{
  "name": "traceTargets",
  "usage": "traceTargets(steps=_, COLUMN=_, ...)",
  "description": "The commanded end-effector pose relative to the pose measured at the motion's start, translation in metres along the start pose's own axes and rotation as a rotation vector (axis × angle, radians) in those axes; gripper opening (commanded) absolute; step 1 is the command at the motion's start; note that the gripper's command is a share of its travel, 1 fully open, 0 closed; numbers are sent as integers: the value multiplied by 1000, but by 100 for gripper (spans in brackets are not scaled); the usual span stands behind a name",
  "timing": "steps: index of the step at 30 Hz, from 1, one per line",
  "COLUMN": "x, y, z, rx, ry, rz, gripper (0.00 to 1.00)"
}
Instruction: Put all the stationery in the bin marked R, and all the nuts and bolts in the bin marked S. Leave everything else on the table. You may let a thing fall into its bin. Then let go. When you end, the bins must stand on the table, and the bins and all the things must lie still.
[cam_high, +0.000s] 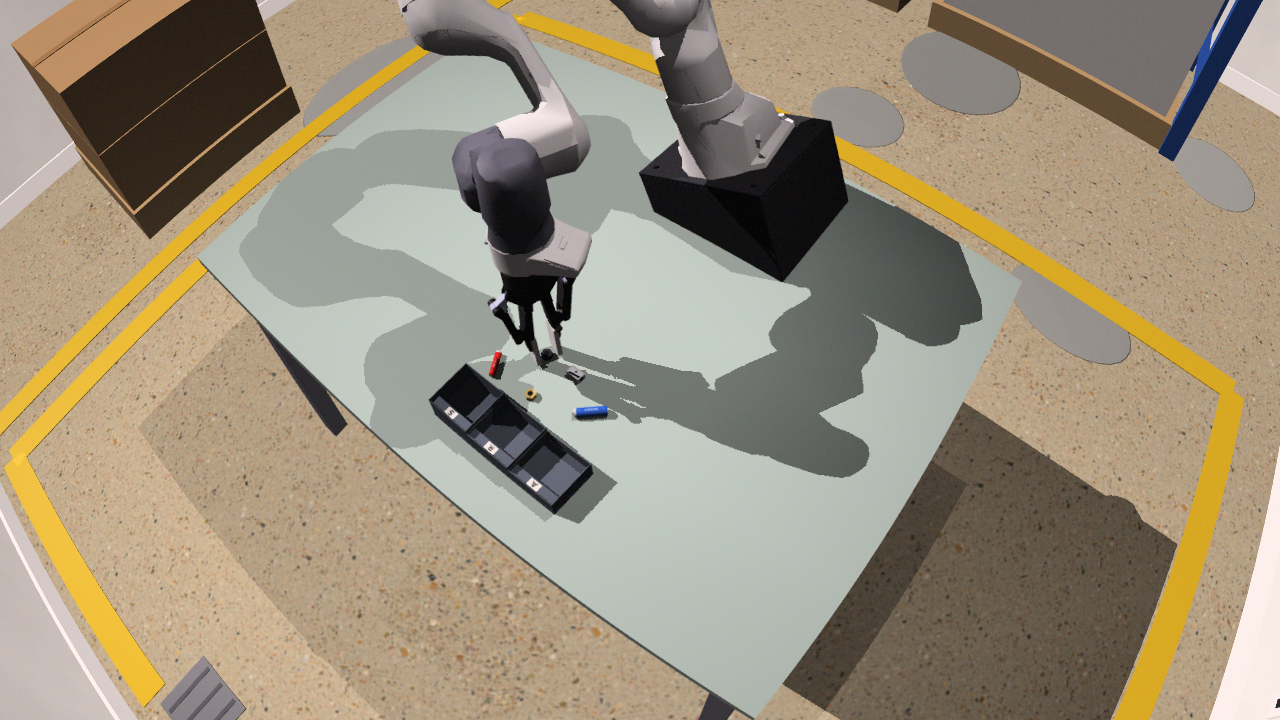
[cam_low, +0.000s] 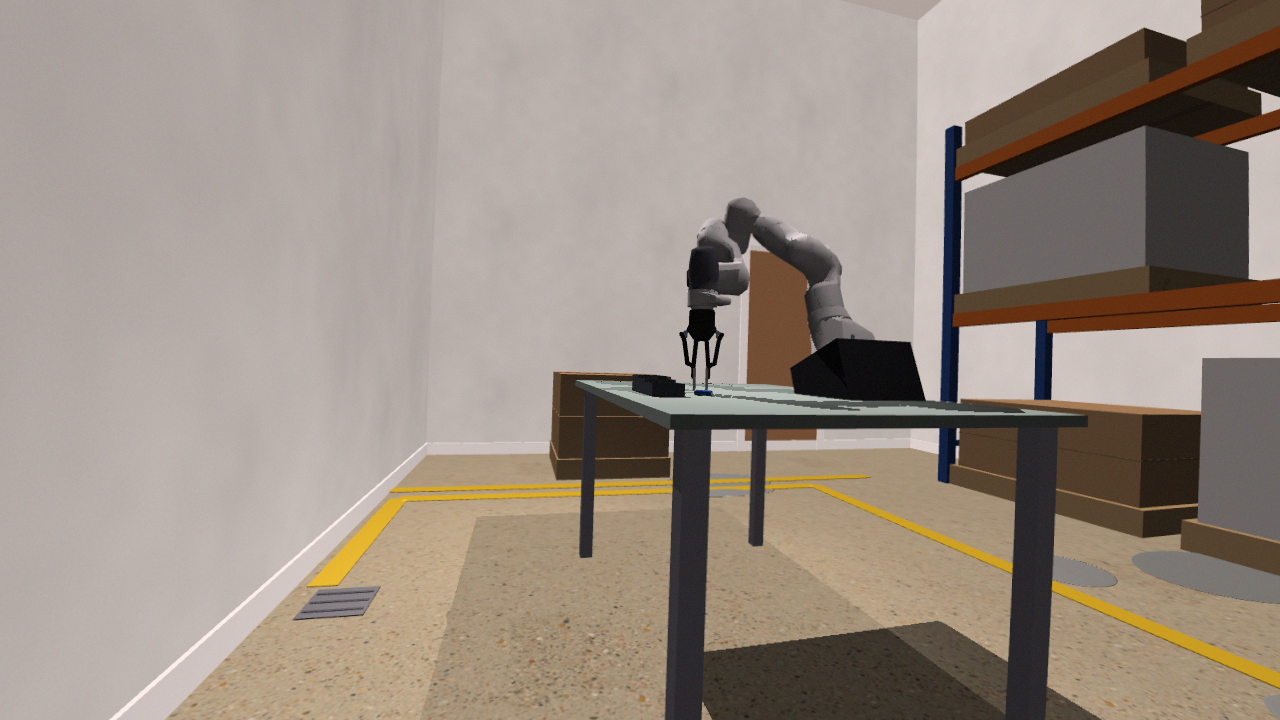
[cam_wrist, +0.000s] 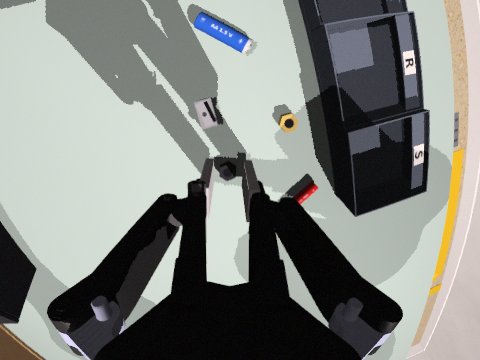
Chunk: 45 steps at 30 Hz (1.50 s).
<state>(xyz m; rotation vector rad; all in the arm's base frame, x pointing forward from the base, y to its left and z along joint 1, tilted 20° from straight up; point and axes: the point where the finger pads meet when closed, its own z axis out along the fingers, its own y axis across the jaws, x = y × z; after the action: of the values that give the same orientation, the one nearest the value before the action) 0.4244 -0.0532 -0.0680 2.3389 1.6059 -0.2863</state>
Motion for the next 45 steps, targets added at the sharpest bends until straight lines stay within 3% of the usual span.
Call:
traceTargets(steps=1, x=1, y=2, z=4, rx=-6, ry=2, rz=18, gripper=19)
traceTargets(steps=14, x=2, y=1, z=4, rx=-6, ry=2, rz=18, gripper=19)
traceTargets(steps=15, x=2, y=1, z=4, rx=-6, ry=2, rz=18, gripper=7)
traceTargets(steps=45, x=2, y=1, z=4, rx=-6, ry=2, rz=18, gripper=7)
